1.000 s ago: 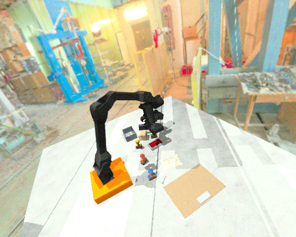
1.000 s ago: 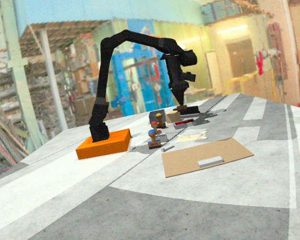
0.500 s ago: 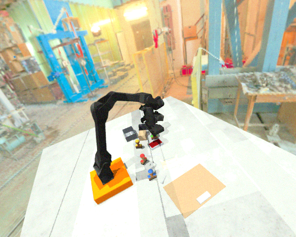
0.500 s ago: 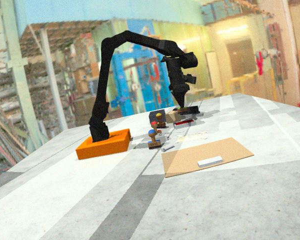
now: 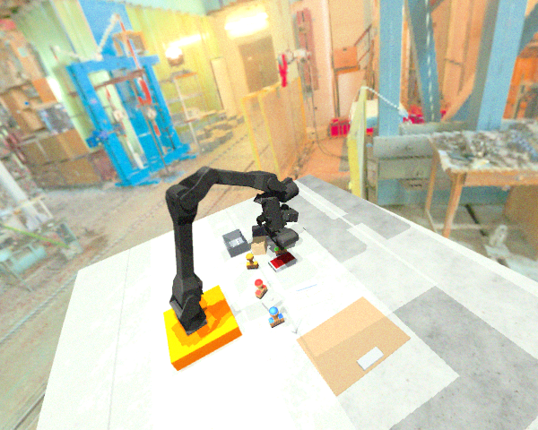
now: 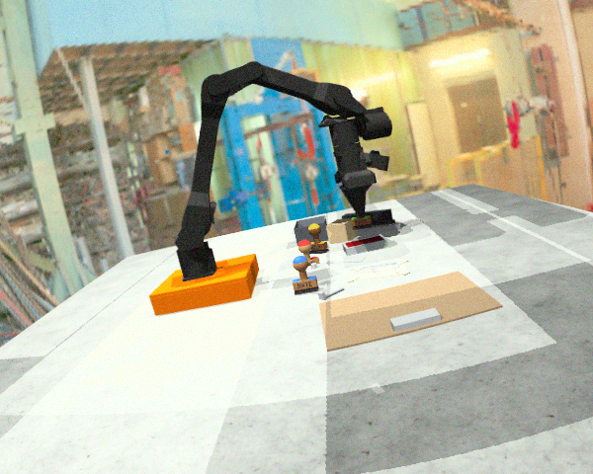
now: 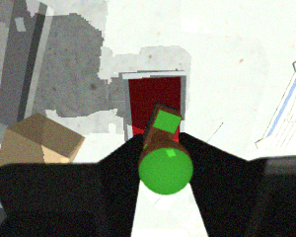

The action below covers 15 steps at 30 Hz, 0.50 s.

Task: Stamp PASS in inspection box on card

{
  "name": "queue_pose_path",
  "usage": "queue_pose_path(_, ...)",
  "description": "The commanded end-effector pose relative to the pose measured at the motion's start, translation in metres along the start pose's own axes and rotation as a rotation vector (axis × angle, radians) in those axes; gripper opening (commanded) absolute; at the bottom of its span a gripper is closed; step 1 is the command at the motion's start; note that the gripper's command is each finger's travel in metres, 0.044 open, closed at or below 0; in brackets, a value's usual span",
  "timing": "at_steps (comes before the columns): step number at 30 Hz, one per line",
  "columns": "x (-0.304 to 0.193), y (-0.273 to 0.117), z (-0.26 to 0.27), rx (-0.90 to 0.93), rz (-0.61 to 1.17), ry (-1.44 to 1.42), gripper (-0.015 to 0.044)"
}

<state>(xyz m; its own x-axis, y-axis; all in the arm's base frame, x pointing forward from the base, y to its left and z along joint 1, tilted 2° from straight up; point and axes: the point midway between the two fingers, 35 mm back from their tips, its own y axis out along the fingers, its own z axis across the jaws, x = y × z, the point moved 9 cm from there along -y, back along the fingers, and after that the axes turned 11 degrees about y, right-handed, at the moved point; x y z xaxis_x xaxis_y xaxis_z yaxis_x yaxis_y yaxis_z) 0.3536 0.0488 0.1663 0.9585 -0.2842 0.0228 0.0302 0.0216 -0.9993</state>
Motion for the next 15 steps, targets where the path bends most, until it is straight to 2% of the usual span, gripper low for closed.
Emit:
queue_pose_path(1,-0.0008,0.0036,-0.0002,-0.002,0.004,0.005,0.0)
queue_pose_path(15,-0.0011,0.0128,-0.0001,-0.002,0.004,0.004,0.0)
